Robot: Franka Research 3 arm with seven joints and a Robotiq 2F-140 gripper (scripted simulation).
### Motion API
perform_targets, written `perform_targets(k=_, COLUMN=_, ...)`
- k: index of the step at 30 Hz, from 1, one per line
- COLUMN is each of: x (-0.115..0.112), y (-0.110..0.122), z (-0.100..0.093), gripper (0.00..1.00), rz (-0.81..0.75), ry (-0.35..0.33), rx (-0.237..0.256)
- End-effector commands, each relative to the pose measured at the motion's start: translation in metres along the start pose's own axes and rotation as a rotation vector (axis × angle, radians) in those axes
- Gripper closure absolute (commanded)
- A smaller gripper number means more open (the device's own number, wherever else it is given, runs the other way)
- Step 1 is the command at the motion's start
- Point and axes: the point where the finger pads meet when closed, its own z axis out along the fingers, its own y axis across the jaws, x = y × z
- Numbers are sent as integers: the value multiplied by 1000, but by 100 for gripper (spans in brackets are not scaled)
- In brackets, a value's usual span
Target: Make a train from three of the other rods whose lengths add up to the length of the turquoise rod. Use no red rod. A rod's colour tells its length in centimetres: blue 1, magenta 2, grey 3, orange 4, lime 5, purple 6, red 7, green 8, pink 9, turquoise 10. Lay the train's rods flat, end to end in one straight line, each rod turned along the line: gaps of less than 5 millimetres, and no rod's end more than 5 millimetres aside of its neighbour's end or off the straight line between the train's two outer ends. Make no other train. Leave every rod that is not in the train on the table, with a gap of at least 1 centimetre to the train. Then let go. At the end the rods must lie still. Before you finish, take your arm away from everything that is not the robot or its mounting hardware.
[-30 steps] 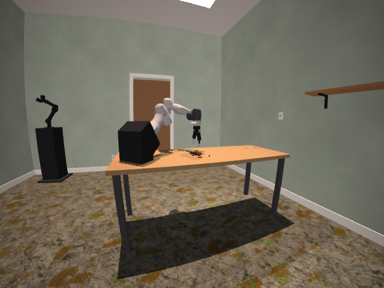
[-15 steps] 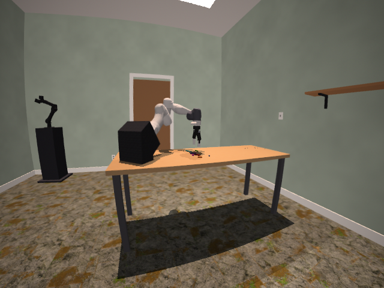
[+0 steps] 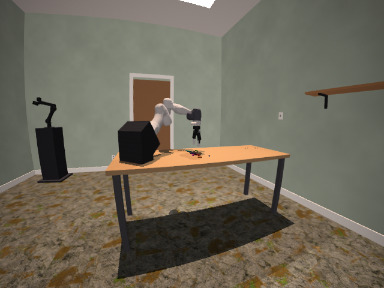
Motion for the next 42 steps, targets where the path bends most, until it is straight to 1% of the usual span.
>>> perform_targets(k=1, x=0, y=-1, z=0, gripper=0, rz=-1, ry=-4, rx=-1)
perform_targets(k=3, x=-1, y=-2, z=-1, gripper=0, rz=-4, ry=-3, rx=-1)
perform_targets(k=5, x=-6, y=-10, z=-1, gripper=0, rz=-21, ry=-1, rx=-1)
perform_targets(k=7, x=-15, y=-27, z=-3, gripper=0, rz=-56, ry=4, rx=-3)
perform_targets(k=9, x=-27, y=-53, z=-6, gripper=0, rz=-104, ry=7, rx=-4)
perform_targets(k=11, x=-33, y=-70, z=-8, gripper=0, rz=-133, ry=8, rx=-5)
perform_targets(k=13, x=-33, y=-70, z=-8, gripper=0, rz=-133, ry=8, rx=-5)
perform_targets(k=14, x=-39, y=-90, z=-10, gripper=0, rz=-164, ry=8, rx=-6)
perform_targets(k=16, x=-43, y=-107, z=-12, gripper=0, rz=-190, ry=8, rx=-6)
perform_targets(k=20, x=-47, y=-129, z=-14, gripper=0, rz=-221, ry=6, rx=-6)
perform_targets(k=28, x=-51, y=-192, z=-21, gripper=0, rz=-303, ry=-1, rx=-3)
perform_targets(k=30, x=-51, y=-192, z=-21, gripper=0, rz=-303, ry=-1, rx=-3)
perform_targets(k=32, x=-50, y=-211, z=-22, gripper=0, rz=-326, ry=-3, rx=-1)
perform_targets(k=35, x=-50, y=-217, z=-23, gripper=0, rz=-333, ry=-4, rx=0)
perform_targets(k=36, x=-50, y=-217, z=-23, gripper=85, rz=-333, ry=-4, rx=0)
perform_targets(k=42, x=-50, y=-217, z=-23, gripper=85, rz=-333, ry=-4, rx=0)
